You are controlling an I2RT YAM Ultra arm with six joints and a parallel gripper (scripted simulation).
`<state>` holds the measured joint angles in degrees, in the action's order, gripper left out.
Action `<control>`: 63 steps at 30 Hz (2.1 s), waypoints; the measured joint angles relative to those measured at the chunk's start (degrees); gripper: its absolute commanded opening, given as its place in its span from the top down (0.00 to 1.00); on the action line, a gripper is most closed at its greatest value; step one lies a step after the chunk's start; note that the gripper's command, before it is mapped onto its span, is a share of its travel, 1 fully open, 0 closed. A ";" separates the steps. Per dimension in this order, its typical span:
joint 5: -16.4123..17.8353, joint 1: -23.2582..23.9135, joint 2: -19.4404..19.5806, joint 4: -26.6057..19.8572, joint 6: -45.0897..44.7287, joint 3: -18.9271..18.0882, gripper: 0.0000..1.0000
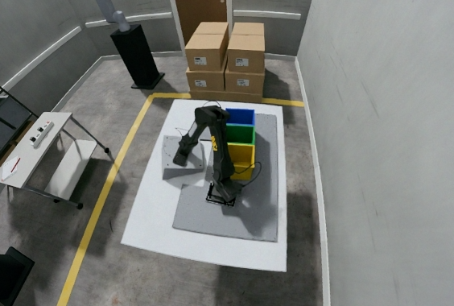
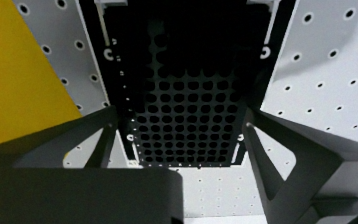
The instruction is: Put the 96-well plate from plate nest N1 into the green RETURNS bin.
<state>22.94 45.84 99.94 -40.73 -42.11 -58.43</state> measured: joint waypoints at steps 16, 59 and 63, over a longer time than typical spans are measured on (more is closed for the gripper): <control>0.00 0.00 0.00 0.00 0.00 0.00 0.00; -0.70 0.17 0.07 0.96 0.00 0.02 1.00; -0.70 0.17 0.07 0.96 0.00 0.02 1.00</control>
<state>22.24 46.02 100.01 -39.77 -42.11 -58.41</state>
